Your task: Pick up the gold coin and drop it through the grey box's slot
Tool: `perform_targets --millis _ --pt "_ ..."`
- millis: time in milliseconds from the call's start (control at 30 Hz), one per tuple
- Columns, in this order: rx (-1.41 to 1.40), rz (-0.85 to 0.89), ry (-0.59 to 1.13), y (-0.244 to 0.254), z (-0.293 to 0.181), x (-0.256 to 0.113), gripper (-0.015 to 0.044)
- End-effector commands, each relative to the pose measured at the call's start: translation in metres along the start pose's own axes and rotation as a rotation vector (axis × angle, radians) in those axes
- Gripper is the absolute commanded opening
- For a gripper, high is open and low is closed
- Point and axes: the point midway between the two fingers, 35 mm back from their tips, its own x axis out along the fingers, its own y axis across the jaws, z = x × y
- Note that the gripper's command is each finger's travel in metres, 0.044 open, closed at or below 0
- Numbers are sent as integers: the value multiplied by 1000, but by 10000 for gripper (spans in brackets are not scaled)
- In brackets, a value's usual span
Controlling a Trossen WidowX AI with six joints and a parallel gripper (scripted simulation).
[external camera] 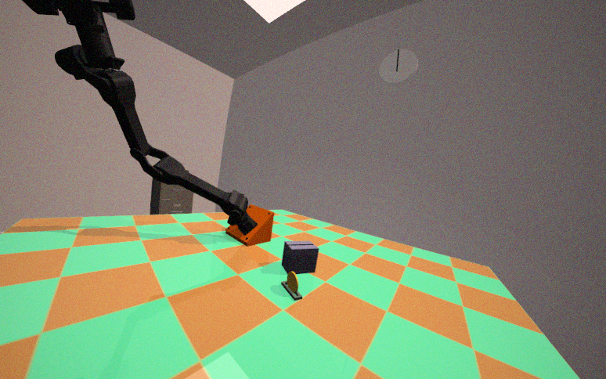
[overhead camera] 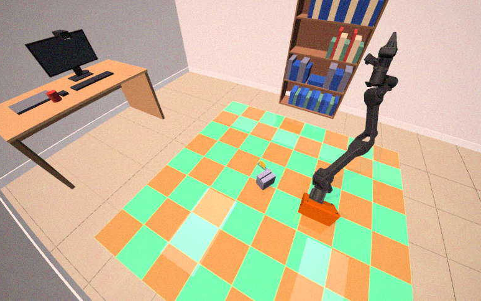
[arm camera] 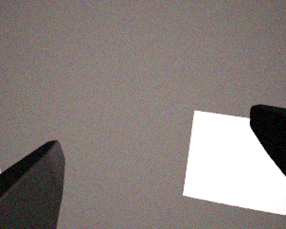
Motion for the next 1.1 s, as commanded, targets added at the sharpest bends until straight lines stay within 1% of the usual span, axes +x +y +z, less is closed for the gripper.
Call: perform_targets --millis 0,133,267,467,667,867,1067 --pt "-4 -2 -2 -1 1 0 374" --pt "-88 -46 -43 -19 16 0 269" --pt "-145 -113 -144 -47 51 3 164" --pt "-257 -264 -334 -100 120 -4 161" --pt "-391 -462 -531 -155 196 -30 161" --pt "-543 -702 -717 -203 270 -77 161" --pt "-670 -987 -880 -243 333 -141 161"
